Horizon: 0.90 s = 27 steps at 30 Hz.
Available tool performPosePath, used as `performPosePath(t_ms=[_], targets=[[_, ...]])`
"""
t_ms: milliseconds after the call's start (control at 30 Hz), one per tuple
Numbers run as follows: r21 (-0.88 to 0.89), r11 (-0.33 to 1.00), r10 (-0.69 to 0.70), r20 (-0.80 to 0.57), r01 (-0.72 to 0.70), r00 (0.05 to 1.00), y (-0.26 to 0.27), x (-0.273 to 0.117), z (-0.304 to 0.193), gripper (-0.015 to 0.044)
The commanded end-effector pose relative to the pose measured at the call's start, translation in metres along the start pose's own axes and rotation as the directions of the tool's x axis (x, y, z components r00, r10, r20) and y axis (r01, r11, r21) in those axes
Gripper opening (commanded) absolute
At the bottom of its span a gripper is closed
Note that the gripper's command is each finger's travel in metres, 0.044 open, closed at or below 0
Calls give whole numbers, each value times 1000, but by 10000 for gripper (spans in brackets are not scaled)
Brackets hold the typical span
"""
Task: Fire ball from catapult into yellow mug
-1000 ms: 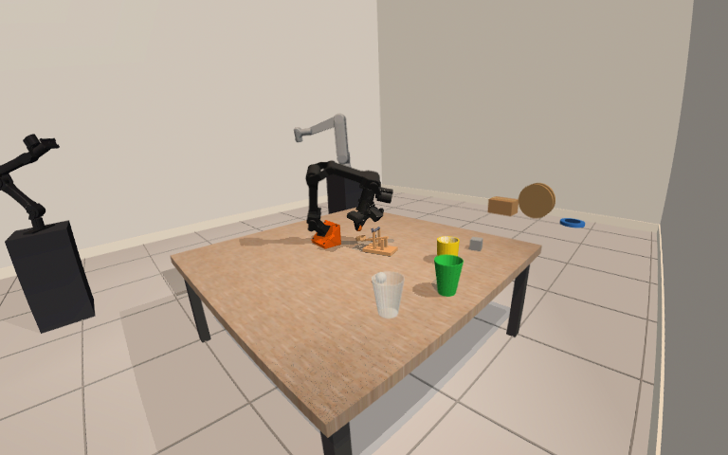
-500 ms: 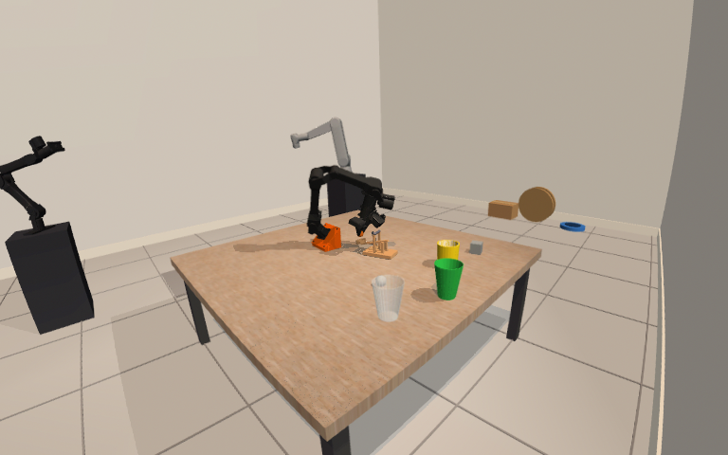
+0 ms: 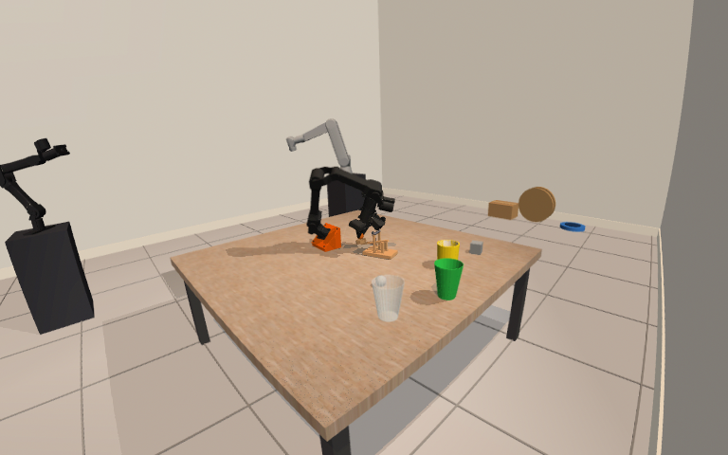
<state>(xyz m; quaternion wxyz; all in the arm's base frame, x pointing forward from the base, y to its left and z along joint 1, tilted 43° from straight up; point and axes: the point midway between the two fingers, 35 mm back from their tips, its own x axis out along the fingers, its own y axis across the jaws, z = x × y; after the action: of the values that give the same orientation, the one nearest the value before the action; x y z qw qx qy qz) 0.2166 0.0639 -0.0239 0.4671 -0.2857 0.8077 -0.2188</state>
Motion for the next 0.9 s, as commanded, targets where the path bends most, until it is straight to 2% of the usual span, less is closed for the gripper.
performPosePath(t_ms=[0,267,500,567,600,633,867], targets=[[1,1000,1,1,-1,1000,0,-1,0,53],[1,1000,3,5,-3,1000,0,-3,0,263],[-16,995,100,162,-99,982,-1,-95,-38,440],[-21,994,111,177,-109,978,-1,-103,-44,440],[-20,997,76,140,-74,987,2,-81,-29,440],[-25,997,80,156,-77,985,3,-84,-24,440],[-77,993,114,371,-92,922,12,-126,41,440]])
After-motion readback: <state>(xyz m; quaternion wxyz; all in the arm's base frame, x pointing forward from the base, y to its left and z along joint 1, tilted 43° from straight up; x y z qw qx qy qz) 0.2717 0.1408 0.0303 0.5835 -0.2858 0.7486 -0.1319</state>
